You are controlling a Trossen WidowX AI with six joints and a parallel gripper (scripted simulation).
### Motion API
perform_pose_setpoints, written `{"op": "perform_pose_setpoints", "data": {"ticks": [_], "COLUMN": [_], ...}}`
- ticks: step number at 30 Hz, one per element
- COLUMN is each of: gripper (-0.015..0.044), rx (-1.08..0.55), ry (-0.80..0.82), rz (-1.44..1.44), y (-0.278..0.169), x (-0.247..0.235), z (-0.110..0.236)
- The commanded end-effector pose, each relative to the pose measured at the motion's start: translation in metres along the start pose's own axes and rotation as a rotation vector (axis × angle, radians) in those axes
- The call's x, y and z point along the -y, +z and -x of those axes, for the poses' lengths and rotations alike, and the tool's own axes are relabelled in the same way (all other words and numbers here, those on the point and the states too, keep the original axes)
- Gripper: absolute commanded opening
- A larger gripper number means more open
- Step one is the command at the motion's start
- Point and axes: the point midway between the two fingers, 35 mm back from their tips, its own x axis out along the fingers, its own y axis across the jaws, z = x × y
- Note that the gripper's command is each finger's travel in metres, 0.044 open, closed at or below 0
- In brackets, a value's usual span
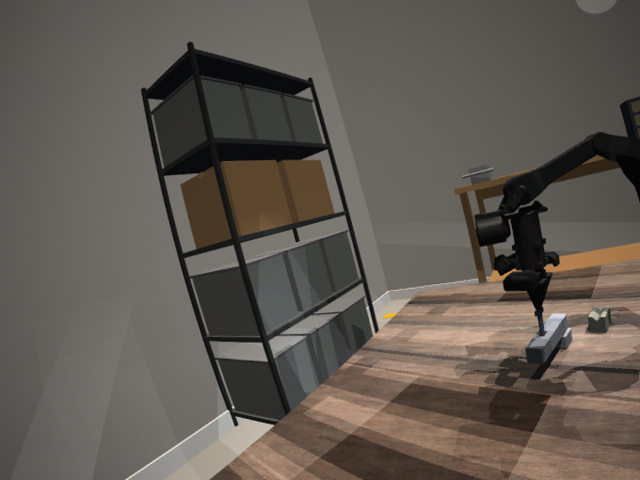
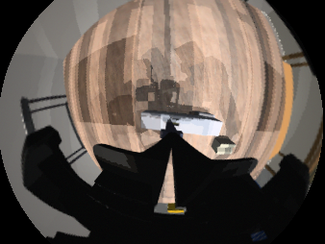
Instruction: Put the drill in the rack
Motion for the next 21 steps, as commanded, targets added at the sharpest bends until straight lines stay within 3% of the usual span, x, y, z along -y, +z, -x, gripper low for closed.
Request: {"op": "perform_pose_setpoints", "data": {"ticks": [1, 21], "gripper": [0.0000, 0.0000], "rx": [-0.017, -0.017], "ry": [-0.001, -0.001], "rz": [0.006, 0.006], "y": [-0.0009, -0.0048], "x": [-0.0006, -0.0016], "z": [-0.0073, -0.0134]}}
